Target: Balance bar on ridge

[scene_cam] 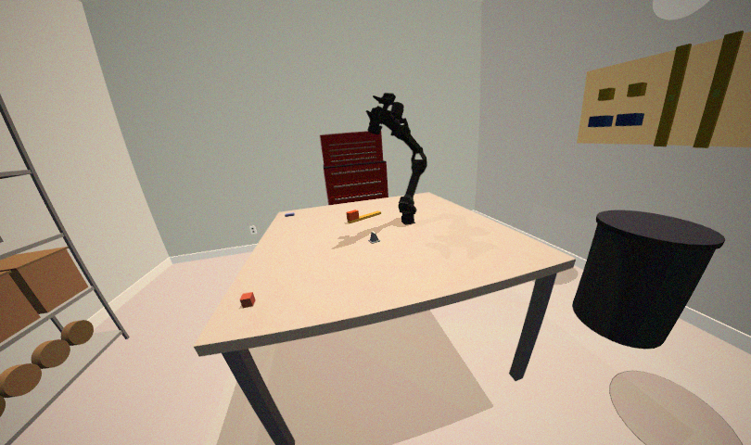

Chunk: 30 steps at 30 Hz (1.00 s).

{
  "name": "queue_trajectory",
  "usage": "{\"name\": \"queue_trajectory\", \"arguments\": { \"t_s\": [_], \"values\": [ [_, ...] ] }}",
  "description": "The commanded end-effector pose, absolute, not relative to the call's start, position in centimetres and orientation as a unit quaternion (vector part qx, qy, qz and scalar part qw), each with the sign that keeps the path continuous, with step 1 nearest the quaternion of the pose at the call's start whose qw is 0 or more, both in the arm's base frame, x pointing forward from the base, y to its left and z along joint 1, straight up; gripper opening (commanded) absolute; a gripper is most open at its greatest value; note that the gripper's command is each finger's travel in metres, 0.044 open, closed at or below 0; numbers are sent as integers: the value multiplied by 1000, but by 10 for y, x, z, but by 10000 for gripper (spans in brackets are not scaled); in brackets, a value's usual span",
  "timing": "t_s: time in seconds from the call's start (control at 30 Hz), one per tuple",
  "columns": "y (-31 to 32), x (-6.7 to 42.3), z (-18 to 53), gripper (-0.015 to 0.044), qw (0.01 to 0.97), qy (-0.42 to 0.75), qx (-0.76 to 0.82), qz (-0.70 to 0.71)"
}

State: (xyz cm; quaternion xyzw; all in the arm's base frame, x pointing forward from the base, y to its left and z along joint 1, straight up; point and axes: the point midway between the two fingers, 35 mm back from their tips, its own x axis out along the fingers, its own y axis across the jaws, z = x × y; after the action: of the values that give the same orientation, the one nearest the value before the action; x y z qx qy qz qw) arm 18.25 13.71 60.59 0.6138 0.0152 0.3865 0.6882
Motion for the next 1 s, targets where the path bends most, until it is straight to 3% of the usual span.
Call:
{"name": "queue_trajectory", "arguments": {
  "t_s": [0.0, 0.5, 0.97],
  "values": [
    [139, 207, 588, 315, 702, 37, 621, 346],
    [109, 289, 513, 315, 742, 96, 642, 167],
    [51, 344, 432, 315, 716, 146, 683, -27]
  ]
}}
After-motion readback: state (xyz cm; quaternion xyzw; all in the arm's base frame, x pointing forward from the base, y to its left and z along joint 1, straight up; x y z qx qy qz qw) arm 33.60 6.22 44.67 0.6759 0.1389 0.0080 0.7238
